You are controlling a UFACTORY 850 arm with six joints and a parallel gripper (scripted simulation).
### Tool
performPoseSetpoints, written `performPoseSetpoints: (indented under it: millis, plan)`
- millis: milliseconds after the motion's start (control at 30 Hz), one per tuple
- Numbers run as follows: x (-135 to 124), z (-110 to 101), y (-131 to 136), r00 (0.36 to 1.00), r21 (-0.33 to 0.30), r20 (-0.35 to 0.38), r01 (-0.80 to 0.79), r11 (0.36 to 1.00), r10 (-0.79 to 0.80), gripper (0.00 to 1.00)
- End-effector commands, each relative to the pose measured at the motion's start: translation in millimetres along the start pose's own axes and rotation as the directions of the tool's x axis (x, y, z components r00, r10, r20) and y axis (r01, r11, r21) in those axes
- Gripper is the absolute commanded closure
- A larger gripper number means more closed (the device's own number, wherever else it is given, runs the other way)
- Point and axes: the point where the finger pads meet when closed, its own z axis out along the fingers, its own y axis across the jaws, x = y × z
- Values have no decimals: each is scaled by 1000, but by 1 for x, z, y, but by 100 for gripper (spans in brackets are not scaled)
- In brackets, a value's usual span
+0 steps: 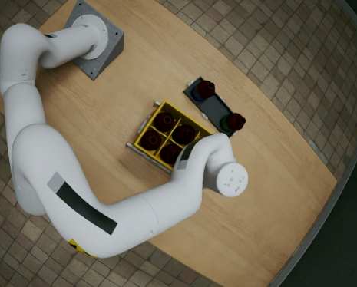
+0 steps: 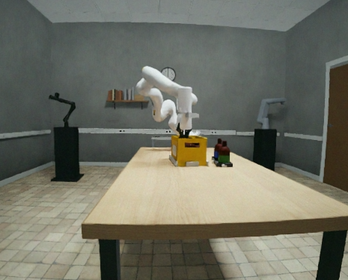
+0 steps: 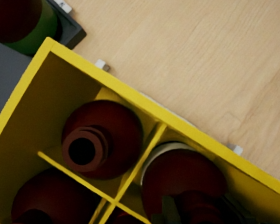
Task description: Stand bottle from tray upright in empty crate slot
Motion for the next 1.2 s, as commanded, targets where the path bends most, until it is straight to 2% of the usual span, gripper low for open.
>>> performPoseSetpoints:
  millis: [0, 1167]
  plan:
    - [0, 0, 0, 1000, -1, -2, -1, 1000, 1, 100]
    - [1, 13, 1, 1000, -1, -2, -1, 1000, 1, 100]
